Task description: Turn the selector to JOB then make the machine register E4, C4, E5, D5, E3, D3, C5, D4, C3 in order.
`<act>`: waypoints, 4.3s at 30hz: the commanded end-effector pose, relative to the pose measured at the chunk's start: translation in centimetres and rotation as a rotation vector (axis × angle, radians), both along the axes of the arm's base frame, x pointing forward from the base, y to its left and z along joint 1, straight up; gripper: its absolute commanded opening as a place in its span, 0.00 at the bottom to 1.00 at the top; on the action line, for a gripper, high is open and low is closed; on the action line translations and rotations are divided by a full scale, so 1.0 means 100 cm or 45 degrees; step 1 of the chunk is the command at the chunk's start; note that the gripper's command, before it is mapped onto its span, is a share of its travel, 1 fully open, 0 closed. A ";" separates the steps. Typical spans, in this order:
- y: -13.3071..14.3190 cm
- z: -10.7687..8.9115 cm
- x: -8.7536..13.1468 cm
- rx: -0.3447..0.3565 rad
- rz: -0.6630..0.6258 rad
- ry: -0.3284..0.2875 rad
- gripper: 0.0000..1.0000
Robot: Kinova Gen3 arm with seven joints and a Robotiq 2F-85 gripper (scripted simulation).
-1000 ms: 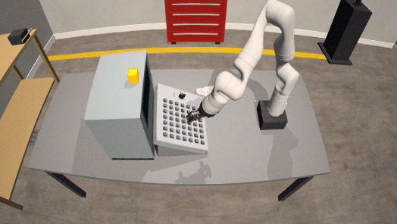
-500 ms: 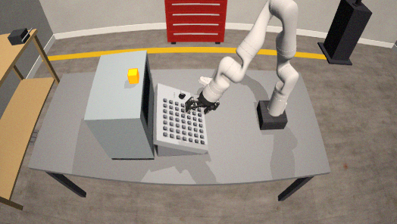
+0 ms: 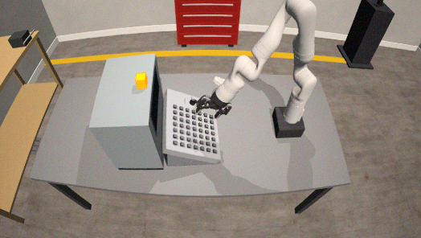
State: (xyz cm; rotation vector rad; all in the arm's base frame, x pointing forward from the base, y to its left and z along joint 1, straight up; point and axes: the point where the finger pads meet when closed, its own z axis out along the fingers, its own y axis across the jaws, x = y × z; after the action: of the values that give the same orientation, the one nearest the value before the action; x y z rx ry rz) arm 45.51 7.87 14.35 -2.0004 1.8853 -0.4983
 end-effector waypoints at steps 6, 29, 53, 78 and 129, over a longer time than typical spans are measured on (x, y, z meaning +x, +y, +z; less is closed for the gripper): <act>0.001 -0.005 -0.003 0.018 -0.002 -0.014 1.00; -0.001 -0.004 -0.003 0.013 -0.008 -0.013 0.10; 0.002 -0.014 0.005 0.021 -0.003 -0.020 0.10; 0.004 -0.073 0.040 0.022 -0.001 -0.022 0.10; 0.004 -0.087 0.047 0.021 -0.001 -0.021 0.10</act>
State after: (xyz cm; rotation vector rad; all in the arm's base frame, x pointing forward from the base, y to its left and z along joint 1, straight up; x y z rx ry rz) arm 49.82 8.16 5.64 -1.9879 1.8764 -0.4923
